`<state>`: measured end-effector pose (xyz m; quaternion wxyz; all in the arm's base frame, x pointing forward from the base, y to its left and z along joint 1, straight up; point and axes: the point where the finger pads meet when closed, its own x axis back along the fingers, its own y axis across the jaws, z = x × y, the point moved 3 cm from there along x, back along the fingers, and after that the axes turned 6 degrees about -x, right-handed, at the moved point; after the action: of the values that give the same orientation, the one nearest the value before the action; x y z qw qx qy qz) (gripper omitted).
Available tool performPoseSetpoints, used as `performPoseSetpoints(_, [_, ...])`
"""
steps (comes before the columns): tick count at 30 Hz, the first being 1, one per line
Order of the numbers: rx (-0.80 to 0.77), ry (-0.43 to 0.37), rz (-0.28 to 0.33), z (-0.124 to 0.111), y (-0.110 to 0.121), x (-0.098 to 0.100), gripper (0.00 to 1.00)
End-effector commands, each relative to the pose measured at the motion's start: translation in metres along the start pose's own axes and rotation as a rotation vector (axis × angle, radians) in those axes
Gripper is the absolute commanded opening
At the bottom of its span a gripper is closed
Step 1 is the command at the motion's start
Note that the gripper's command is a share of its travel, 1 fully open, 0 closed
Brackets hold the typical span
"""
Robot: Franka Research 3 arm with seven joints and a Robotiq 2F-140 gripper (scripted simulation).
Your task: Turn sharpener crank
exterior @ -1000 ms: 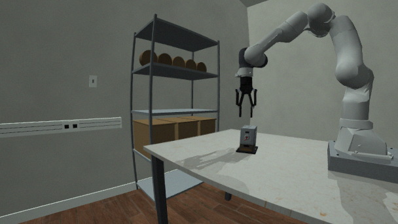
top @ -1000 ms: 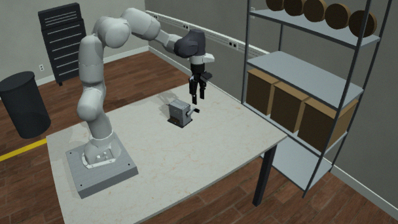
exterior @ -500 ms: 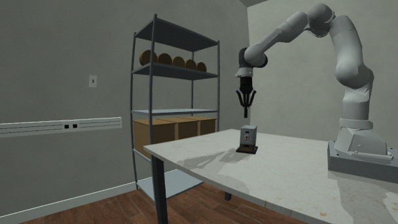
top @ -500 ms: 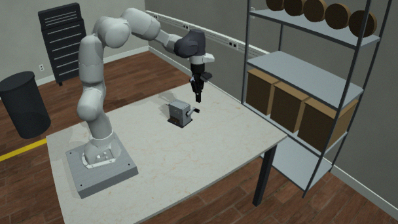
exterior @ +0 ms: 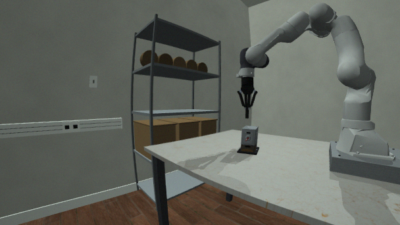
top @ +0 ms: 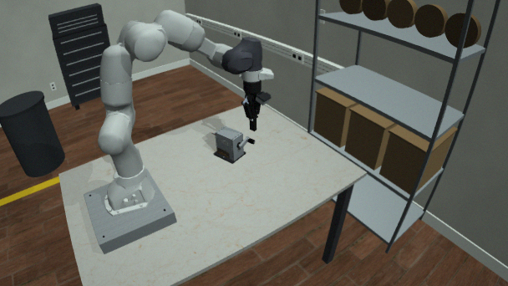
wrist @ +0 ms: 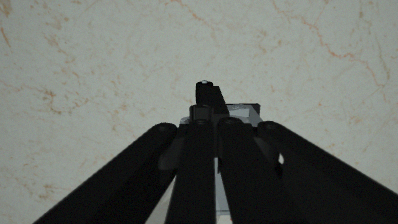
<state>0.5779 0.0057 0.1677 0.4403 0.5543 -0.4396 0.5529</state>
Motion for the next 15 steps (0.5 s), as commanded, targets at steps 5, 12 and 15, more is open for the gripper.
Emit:
performPoseSetpoints(5, [0.005,0.000,0.002,0.0009,-0.0008,-0.0004,0.39])
performPoseSetpoints(12, [0.005,0.000,0.002,0.0009,-0.0008,-0.0004,0.39])
performPoseSetpoints(15, [0.005,0.000,0.002,0.0009,-0.0008,-0.0004,0.39])
